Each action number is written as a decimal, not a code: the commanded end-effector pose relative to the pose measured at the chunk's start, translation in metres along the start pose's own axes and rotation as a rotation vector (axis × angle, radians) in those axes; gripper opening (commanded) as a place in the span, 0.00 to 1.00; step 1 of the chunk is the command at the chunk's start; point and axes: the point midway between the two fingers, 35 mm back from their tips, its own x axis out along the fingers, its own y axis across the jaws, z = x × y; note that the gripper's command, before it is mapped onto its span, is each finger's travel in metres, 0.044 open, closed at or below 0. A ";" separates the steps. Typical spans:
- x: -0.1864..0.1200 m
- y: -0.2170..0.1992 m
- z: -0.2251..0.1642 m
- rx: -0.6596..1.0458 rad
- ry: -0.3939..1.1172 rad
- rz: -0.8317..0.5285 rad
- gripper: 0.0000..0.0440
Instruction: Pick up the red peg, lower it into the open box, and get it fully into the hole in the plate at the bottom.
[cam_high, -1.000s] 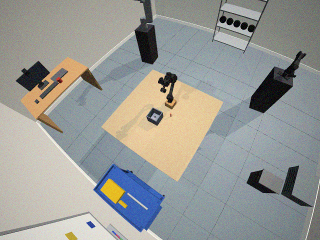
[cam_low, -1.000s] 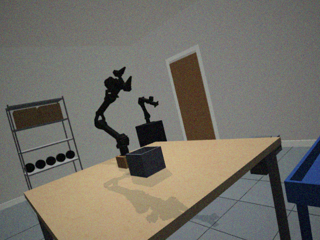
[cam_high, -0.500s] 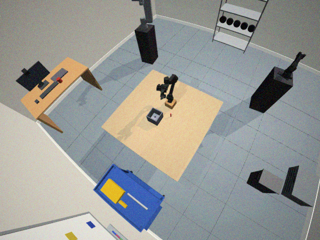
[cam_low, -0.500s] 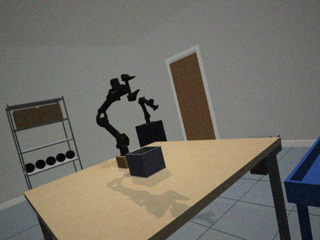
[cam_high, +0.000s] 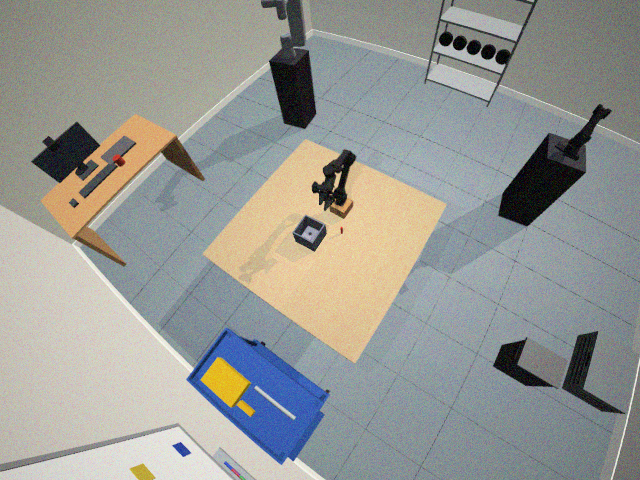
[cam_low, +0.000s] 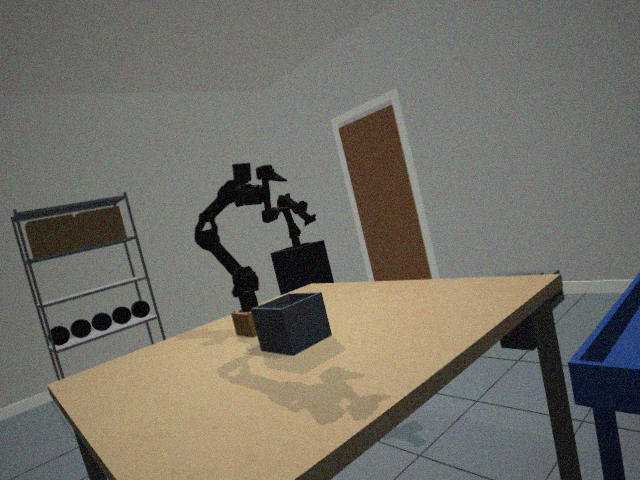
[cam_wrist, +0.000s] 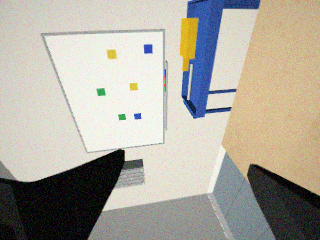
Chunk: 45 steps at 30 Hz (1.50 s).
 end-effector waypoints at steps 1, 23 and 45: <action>0.009 -0.024 -0.001 0.062 0.011 -0.112 1.00; 0.032 -0.132 -0.042 0.307 0.059 -0.656 1.00; 0.016 -0.228 -0.065 0.256 -0.030 -1.130 1.00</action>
